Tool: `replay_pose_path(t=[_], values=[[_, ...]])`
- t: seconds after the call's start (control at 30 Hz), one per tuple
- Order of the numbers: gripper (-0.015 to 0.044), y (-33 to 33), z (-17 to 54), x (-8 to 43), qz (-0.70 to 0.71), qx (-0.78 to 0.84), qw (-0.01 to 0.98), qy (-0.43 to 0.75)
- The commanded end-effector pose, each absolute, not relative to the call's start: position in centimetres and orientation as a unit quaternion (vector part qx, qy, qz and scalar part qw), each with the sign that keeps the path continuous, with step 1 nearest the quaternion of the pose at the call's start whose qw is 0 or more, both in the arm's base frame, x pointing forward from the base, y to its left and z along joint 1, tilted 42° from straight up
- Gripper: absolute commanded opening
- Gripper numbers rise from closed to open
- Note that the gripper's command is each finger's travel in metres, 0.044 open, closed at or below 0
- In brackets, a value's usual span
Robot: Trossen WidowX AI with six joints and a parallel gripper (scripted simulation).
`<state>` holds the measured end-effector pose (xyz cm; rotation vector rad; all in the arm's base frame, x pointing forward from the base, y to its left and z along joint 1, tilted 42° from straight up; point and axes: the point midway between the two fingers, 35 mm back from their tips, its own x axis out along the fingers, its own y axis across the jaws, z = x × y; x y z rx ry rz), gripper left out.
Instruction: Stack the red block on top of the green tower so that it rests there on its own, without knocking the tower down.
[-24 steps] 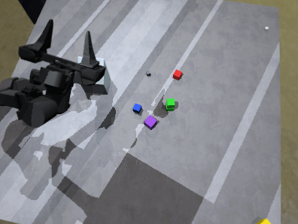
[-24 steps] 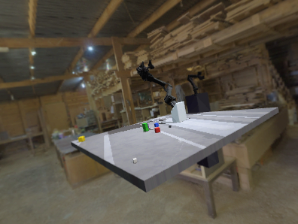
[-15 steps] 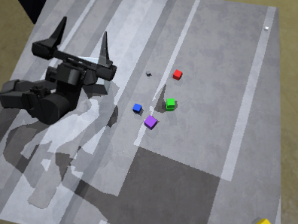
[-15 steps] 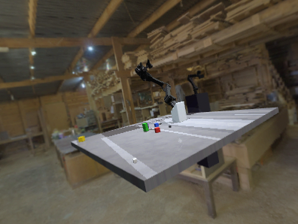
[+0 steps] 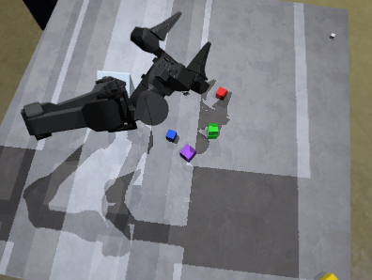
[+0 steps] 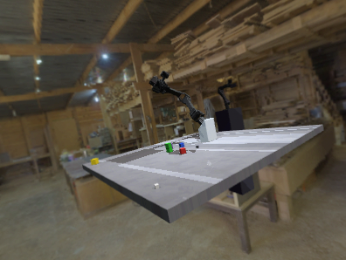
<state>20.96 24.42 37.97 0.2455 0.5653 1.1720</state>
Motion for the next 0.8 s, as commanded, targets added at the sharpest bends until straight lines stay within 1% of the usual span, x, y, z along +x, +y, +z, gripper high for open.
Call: replay_pose_path(t=[0.0,0.43,0.77], values=[[0.0440,25.5,34.8,23.7,0.490,0.127,0.799,0.325],[0.0440,26.4,22.4,30.6,0.299,0.105,0.814,0.486],[0.0440,25.1,13.2,32.9,0.152,0.034,0.811,0.563]])
